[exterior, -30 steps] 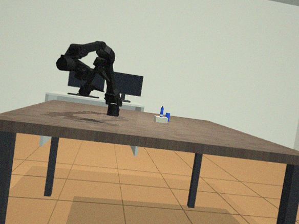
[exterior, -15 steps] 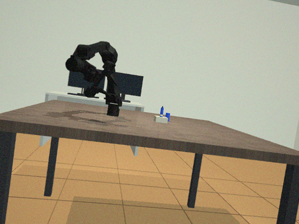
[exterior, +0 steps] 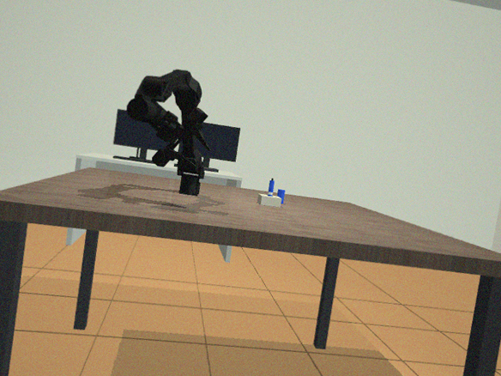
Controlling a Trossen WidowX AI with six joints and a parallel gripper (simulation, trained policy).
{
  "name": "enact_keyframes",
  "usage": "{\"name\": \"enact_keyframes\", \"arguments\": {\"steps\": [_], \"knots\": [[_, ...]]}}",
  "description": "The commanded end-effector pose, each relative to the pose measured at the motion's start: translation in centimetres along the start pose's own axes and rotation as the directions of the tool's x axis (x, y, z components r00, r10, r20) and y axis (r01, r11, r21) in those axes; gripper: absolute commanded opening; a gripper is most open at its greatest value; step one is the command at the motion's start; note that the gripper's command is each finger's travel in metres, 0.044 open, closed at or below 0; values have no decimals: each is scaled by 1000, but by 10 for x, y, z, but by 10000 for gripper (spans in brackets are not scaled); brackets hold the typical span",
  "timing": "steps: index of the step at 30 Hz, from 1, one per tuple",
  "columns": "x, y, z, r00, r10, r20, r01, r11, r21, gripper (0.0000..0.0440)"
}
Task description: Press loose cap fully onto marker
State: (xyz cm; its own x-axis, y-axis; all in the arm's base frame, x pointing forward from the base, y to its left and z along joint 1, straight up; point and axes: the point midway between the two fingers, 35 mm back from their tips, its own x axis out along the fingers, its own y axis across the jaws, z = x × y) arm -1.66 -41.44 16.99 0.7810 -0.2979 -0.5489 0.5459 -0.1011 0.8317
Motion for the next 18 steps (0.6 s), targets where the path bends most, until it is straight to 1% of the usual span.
{"name": "enact_keyframes", "arguments": {"steps": [1,18], "knots": [[9,3,-4,1000,-22,-20,21,999,-28,274],[43,16,-16,991,-102,-88,91,989,-117,285]]}}
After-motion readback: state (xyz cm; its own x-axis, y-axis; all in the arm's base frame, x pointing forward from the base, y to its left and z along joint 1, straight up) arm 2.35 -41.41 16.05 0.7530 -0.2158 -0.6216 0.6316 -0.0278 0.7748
